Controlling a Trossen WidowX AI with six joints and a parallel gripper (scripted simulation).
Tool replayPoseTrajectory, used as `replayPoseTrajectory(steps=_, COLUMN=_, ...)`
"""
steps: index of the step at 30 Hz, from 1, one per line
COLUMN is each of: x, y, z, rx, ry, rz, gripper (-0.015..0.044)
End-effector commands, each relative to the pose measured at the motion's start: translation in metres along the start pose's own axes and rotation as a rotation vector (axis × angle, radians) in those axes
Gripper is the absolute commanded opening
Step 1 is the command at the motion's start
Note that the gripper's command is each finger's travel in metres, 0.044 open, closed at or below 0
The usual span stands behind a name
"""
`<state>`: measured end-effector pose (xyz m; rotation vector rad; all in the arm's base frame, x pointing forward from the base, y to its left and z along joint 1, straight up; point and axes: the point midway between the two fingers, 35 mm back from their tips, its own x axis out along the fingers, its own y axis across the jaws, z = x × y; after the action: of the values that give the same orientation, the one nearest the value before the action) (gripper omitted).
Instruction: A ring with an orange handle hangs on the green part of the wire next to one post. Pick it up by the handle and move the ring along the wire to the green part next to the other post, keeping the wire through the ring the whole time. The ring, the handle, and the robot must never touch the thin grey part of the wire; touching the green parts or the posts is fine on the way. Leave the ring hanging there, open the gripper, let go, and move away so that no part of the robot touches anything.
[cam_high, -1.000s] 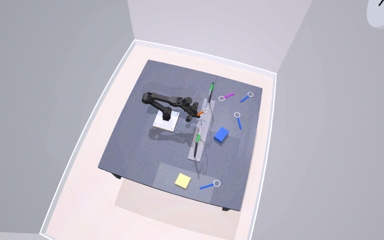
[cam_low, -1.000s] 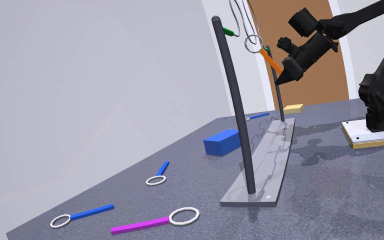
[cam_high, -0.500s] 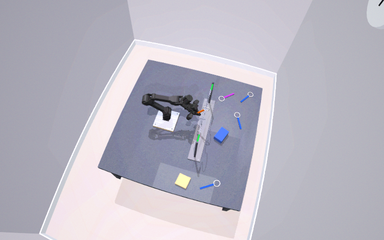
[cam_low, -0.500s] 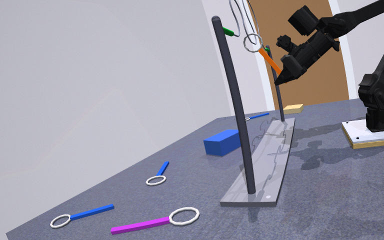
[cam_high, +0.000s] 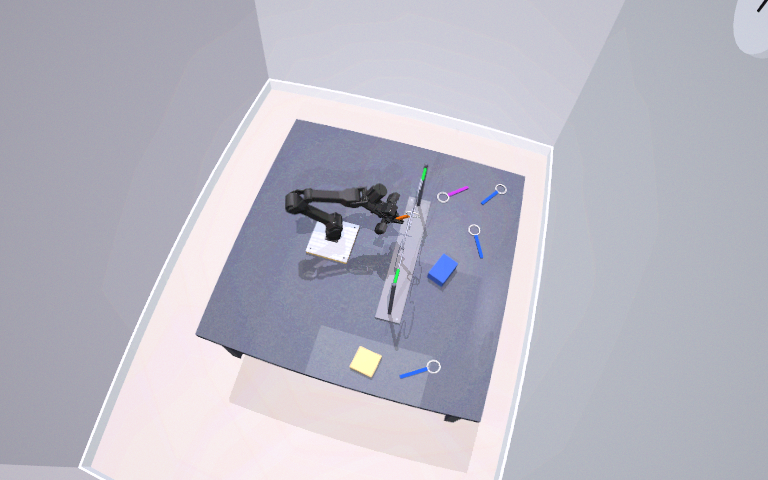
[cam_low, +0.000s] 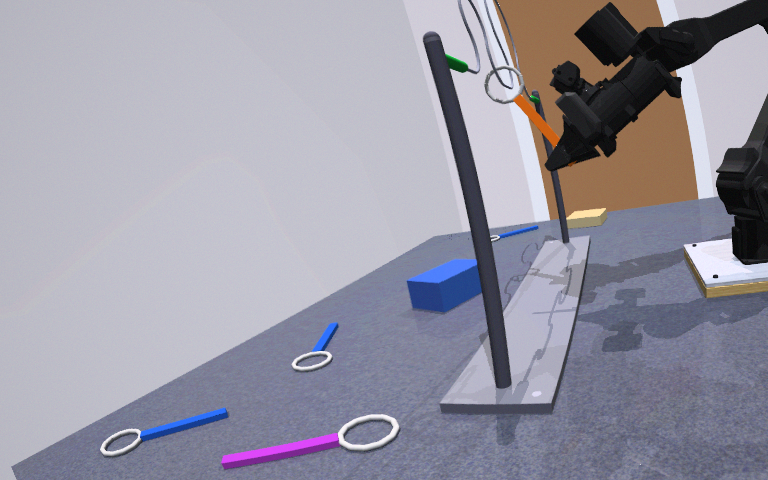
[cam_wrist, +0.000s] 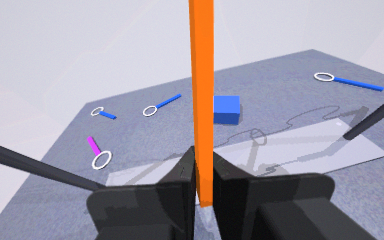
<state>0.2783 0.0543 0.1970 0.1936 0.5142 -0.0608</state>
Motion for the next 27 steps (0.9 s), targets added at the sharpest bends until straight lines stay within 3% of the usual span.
replayPoseTrajectory(steps=1, x=0.000, y=0.012, z=0.001, rx=0.062, ry=0.011, rz=0.032, gripper=-0.0150)
replayPoseTrajectory(steps=27, x=-0.028, y=0.096, z=0.031, rx=0.597, ry=0.075, rz=0.337, gripper=-0.0150)
